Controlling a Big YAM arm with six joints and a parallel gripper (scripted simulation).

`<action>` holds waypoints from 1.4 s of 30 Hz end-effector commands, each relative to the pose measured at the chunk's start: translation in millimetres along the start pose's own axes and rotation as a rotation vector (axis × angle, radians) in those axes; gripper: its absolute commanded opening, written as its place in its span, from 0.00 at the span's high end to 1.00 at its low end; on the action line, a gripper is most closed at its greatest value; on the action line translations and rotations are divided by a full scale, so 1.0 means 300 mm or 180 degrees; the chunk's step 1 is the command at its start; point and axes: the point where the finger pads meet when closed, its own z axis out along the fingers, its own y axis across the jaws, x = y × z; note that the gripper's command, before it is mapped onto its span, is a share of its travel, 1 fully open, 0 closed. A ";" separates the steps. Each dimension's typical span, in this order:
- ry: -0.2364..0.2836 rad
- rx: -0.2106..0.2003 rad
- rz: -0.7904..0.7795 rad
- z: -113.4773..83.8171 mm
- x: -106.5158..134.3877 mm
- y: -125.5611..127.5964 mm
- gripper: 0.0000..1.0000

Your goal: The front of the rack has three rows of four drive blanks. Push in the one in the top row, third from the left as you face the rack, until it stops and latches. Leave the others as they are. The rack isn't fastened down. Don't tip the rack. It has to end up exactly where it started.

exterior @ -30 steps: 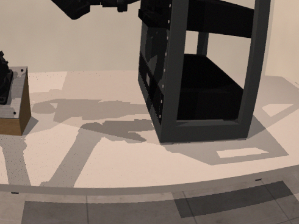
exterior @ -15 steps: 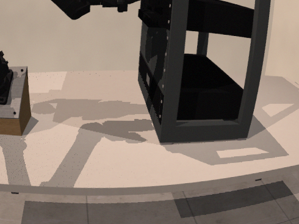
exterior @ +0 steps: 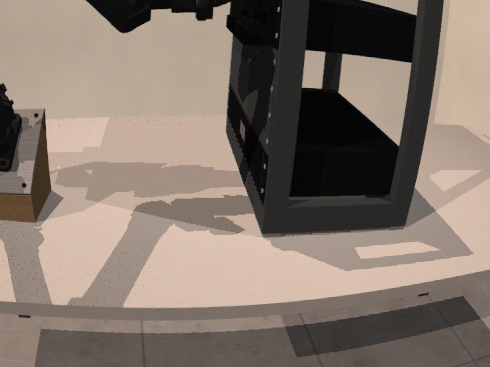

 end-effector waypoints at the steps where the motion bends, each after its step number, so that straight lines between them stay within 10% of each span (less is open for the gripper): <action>1: -0.0181 0.0075 -0.0002 0.102 -0.060 -0.009 1.00; 23: -0.0187 0.0068 0.0004 0.087 -0.061 -0.007 1.00; 30: -0.0115 -0.0006 0.0044 -0.141 -0.045 0.004 1.00; 42: -0.0117 -0.0006 0.0096 -0.310 -0.042 0.010 1.00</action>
